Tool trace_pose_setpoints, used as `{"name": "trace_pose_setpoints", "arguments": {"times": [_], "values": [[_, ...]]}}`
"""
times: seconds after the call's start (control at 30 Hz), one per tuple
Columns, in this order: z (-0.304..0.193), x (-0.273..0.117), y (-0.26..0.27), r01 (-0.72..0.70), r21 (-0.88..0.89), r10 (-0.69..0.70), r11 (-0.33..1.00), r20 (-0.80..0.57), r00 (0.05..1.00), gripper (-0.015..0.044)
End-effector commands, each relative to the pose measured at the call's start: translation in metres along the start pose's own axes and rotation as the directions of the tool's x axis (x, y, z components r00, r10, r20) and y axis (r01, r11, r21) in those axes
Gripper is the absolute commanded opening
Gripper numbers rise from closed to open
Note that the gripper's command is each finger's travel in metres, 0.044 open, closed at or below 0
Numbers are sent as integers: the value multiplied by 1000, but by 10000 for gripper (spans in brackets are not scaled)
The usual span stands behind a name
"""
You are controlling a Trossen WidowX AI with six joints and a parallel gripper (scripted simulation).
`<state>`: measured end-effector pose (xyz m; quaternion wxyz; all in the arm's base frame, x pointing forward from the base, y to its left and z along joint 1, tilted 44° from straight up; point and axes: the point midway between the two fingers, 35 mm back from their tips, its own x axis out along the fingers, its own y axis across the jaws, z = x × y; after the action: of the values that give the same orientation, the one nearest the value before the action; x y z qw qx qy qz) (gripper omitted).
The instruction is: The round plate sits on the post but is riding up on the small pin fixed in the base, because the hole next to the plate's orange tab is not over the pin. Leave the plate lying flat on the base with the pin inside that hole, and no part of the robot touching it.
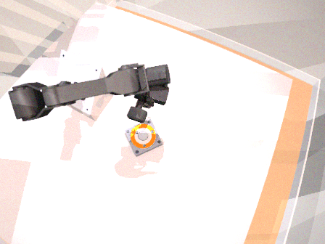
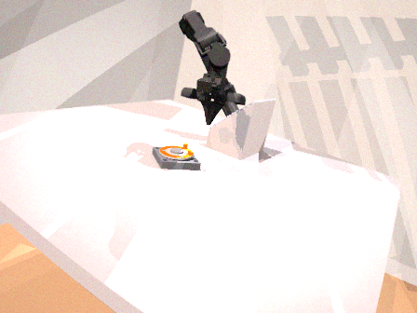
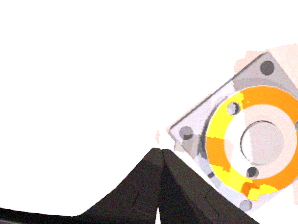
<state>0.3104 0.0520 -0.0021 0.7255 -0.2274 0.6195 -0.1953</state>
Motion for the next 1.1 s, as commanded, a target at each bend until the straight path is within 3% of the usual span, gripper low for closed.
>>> {"name": "trace_pose_setpoints", "arguments": {"times": [0.0, 0.2, 0.67, 1.07], "values": [[-31, 19, -58, 99, 42, -93, 994, -119, 989, 0], [-59, 28, -104, 168, 71, -150, 983, -217, 965, 0], [-68, 73, -115, 170, 71, -151, 983, -217, 964, 0], [-72, 75, -101, 170, 71, -151, 983, -217, 964, 0]]}}
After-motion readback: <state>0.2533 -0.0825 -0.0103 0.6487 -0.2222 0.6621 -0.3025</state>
